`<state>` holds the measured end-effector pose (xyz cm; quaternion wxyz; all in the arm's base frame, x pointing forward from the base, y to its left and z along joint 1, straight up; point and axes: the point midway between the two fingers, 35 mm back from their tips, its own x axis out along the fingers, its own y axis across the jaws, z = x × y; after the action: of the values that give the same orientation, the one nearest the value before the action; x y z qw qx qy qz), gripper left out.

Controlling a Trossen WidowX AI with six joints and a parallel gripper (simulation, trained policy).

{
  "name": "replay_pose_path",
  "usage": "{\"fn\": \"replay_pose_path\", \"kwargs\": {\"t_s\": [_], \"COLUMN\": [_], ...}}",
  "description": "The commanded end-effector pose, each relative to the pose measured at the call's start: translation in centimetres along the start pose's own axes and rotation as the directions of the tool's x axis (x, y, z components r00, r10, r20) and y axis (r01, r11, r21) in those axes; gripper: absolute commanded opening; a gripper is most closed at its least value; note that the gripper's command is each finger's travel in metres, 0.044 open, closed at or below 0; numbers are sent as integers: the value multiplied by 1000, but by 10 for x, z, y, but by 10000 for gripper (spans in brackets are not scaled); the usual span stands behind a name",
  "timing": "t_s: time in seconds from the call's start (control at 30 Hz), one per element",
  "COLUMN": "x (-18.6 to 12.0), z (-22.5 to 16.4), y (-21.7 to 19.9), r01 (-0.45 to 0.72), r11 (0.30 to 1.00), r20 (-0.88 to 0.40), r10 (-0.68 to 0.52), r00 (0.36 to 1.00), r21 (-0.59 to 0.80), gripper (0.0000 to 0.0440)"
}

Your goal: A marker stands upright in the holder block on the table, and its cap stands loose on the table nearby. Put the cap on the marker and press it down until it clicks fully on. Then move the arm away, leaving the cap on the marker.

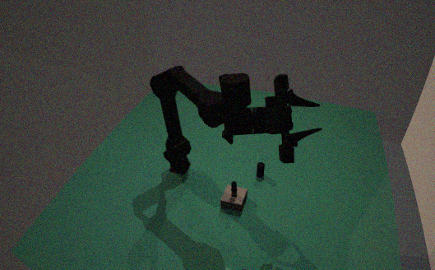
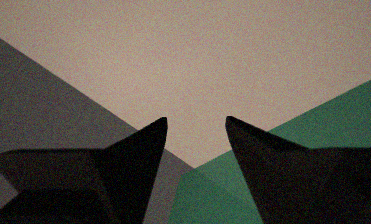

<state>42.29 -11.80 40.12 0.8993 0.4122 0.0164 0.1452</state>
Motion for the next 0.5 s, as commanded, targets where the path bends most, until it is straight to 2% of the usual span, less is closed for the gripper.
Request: {"fn": "replay_pose_path", "kwargs": {"t_s": [0.0,0.47], "x": [3,10], "z": [-4,-28], "y": [0,-5], "r01": [20,115], "r11": [1000,992], "r20": [-20,-119], "r10": [-20,-108], "r00": [1000,987], "r21": [6,52], "gripper": [251,278]}}
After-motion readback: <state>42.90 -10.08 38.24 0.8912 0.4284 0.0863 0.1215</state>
